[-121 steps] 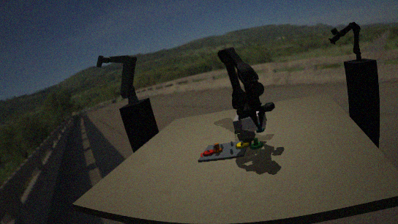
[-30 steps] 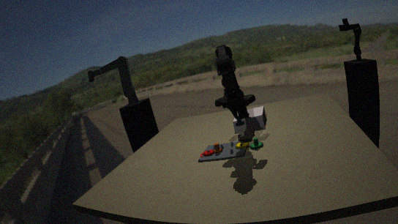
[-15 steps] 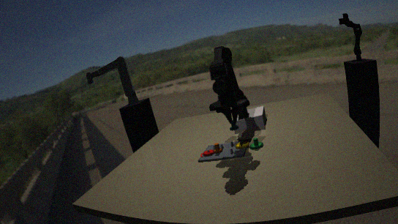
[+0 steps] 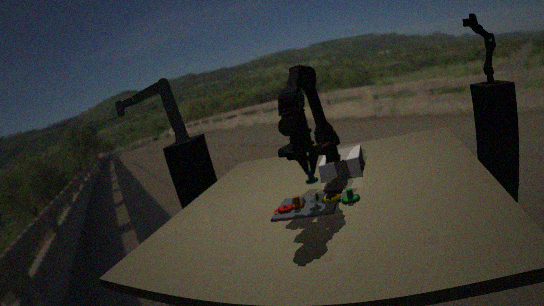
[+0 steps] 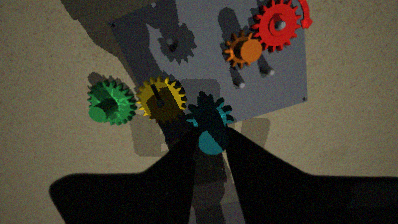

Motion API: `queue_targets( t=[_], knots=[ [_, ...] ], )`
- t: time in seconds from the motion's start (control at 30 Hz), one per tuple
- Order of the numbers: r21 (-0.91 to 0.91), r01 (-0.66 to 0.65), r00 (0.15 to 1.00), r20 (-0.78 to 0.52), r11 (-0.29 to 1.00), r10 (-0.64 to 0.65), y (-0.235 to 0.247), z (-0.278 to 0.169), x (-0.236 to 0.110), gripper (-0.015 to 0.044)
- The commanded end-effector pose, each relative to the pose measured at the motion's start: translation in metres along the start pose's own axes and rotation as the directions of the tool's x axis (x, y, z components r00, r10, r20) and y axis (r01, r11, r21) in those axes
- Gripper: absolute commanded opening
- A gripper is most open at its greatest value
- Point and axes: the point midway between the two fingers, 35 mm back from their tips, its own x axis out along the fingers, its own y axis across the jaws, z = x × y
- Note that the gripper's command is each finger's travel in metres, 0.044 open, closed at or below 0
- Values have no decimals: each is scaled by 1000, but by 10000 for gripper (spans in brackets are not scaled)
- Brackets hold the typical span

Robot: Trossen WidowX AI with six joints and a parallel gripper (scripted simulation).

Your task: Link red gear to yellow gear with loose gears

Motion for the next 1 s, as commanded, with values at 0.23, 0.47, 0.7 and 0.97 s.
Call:
queue_targets(
  t=[0.23,0.47,0.7,0.97],
  knots=[
    [-13,-1,1000,2,1000,1,-20,10,10,0],
    [-19,3,1000,4,1000,-3,-35,15,16,0],
    [-23,4,1000,4,1000,-4,-42,17,18,0],
    [-23,4,1000,4,1000,-4,-42,18,17,0]
  ],
)
